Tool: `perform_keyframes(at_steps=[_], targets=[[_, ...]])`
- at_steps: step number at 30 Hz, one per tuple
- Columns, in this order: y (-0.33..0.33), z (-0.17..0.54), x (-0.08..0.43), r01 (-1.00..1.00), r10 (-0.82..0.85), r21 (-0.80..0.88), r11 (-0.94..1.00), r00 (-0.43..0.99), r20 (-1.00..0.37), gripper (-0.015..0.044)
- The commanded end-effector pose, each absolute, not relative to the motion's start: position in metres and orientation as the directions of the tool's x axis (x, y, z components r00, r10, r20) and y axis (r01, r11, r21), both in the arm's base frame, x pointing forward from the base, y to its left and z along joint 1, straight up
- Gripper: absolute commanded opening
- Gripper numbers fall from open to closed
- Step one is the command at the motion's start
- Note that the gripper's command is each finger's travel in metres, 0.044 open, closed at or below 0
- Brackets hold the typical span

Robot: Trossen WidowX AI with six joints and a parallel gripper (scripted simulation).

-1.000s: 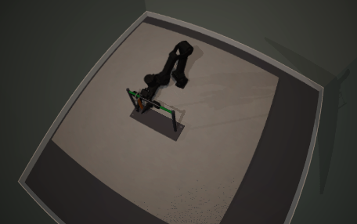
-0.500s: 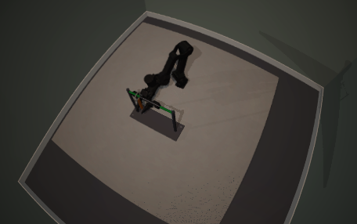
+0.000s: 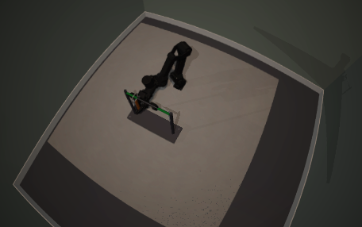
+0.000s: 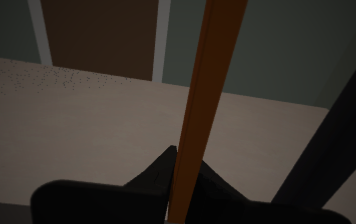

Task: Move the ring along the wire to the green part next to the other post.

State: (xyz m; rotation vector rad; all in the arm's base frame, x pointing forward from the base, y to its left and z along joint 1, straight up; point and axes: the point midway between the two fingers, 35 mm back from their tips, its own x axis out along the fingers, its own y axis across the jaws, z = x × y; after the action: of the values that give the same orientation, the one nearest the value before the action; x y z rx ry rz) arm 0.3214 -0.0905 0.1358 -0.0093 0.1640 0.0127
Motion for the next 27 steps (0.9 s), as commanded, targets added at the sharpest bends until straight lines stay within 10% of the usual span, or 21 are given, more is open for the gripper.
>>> perform_keyframes(at_steps=[1,27], targets=[[-0.090,0.136,0.321,-0.013,0.012,-0.008,1.000,0.987,-0.163,-0.0150],[-0.092,0.152,0.321,-0.018,0.017,-0.005,1.000,0.987,-0.163,-0.0150]])
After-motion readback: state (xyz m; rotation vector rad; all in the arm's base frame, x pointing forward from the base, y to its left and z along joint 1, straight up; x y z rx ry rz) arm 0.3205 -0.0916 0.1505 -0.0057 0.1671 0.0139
